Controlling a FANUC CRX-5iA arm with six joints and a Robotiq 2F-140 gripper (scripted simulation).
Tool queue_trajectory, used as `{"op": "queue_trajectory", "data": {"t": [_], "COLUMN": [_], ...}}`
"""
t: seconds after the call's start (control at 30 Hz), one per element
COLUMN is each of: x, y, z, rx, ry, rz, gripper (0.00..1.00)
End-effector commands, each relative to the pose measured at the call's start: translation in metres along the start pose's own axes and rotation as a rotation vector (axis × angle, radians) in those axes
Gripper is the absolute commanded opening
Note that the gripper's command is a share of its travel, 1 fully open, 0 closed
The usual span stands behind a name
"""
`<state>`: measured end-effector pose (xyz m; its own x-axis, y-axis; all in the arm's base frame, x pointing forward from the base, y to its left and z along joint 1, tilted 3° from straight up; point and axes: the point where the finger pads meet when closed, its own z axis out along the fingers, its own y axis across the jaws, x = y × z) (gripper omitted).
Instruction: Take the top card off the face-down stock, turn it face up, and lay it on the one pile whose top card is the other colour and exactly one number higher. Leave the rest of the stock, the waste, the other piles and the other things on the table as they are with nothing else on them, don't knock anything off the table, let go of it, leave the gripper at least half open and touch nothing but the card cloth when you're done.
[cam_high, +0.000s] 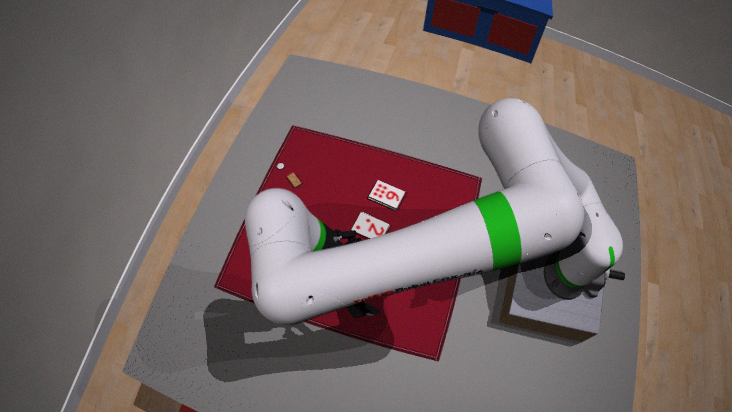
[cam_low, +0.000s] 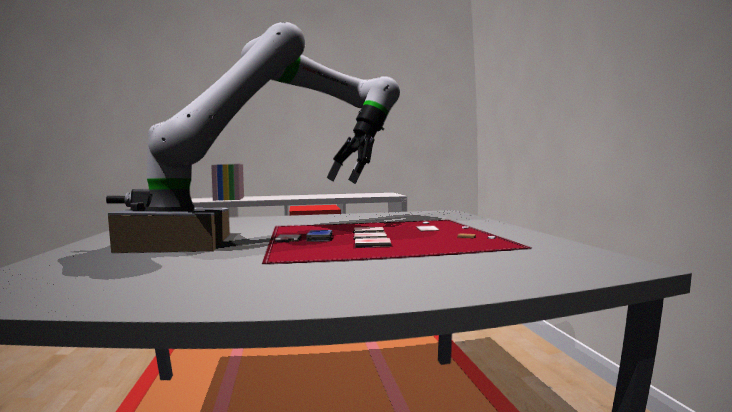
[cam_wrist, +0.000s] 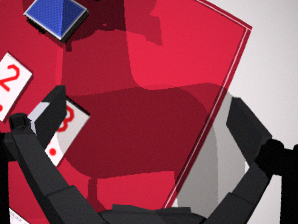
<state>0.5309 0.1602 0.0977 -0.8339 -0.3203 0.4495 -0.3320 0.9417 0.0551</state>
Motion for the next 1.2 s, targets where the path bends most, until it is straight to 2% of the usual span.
{"op": "queue_trajectory", "data": {"t": [0.0,0.63,0.9,1.0,1.1,1.17], "x": [0.0,0.001,0.023,0.037,0.04,0.054], "y": [0.0,-0.003,-0.055,-0.079,-0.083,-0.103], "z": [0.0,0.001,0.021,0.034,0.037,0.051], "rx": [0.0,-0.002,-0.003,0.018,0.023,0.056], "ry": [0.0,-0.009,-0.149,-0.216,-0.227,-0.284], "rz": [0.0,-0.016,-0.271,-0.395,-0.415,-0.527], "gripper": [1.0,1.0,1.0,1.0,1.0,1.0]}}
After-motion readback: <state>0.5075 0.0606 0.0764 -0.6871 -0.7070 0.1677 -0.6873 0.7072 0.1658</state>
